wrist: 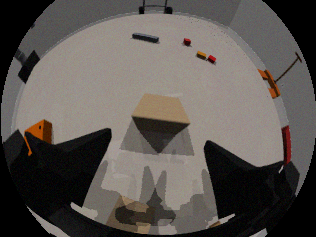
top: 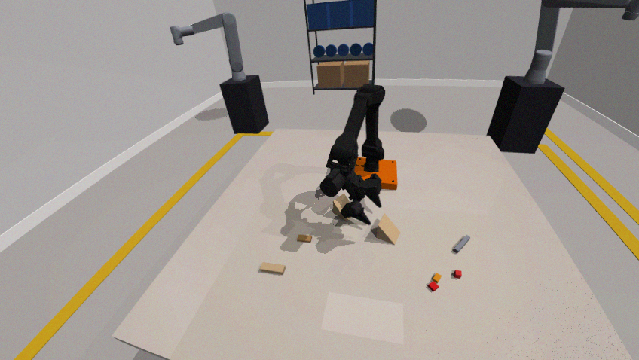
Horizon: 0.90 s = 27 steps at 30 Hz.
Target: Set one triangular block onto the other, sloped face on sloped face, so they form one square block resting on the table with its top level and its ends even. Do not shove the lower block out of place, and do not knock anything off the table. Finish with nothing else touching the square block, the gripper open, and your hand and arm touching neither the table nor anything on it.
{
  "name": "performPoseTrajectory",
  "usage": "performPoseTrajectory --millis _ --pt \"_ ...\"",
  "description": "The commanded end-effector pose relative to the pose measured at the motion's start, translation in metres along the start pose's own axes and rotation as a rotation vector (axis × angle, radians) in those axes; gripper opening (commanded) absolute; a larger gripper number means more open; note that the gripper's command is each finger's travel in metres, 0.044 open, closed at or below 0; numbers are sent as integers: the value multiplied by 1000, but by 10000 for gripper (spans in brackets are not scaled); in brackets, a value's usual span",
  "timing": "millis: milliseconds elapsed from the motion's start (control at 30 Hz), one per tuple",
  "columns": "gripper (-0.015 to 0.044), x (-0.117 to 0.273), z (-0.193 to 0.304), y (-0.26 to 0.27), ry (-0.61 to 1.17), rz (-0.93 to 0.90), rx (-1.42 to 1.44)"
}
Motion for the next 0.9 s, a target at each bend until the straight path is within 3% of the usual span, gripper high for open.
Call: performPoseTrajectory --millis 0,867 --pt "440 -8 2 1 -2 -7 -9" --pt "440 -51 2 -2 -5 -7 -9"
Point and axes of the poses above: the point midway between the two fingers, 35 mm back from their tips, its own x axis back along the fingers, its own y axis across the jaws, z = x × y, the point moved 4 cm from there along x, back along the fingers, and after that the axes turned 1 degree about -x, right-handed, at the moved point
